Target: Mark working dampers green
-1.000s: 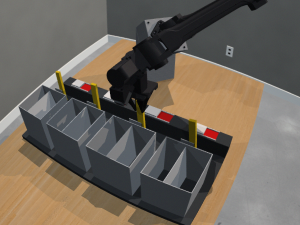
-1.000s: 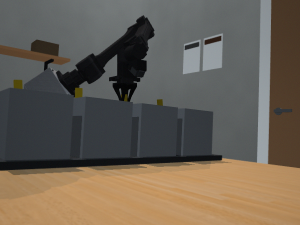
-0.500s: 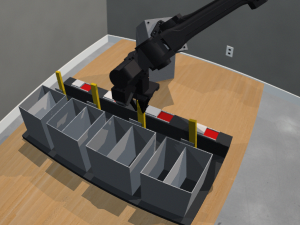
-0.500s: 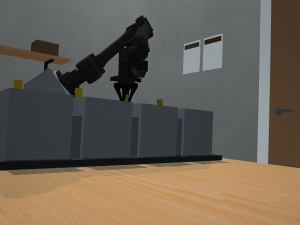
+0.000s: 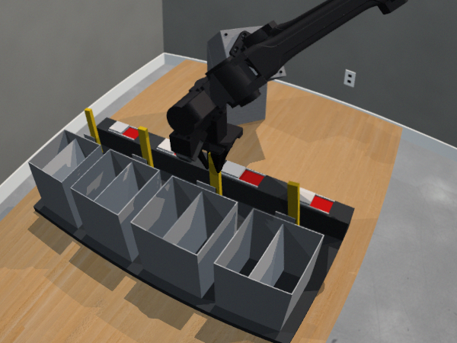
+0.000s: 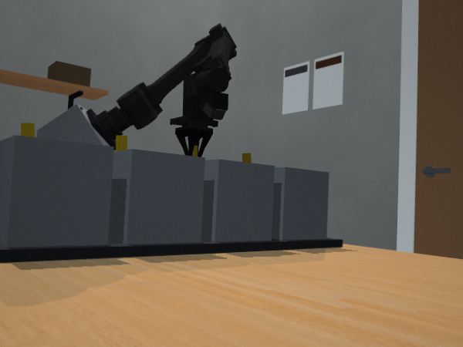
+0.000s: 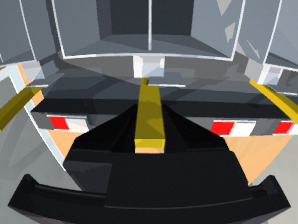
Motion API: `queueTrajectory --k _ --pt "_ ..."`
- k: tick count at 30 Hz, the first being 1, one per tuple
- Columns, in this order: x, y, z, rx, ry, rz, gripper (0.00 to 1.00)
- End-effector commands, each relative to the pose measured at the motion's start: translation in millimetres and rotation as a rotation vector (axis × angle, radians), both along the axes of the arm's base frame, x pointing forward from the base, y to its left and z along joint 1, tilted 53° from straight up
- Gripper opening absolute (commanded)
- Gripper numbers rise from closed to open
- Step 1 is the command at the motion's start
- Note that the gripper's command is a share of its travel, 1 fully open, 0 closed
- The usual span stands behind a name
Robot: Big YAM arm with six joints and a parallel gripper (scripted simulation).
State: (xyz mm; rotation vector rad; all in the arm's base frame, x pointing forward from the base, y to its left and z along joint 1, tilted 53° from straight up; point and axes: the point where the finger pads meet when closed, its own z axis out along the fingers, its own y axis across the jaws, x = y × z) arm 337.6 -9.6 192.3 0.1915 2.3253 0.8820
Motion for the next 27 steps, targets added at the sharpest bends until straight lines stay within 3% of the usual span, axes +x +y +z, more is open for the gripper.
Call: queueTrajectory --k 1,11,27 --pt "-2.1 4.3 0.6 -0.002 -0.007 0.004 0.25" --pt "-2.1 4.2 0.5 -0.003 -0.008 0.005 0.36" --pt "-6.8 -3.4 1.4 -0.004 -0.004 -0.007 0.36"
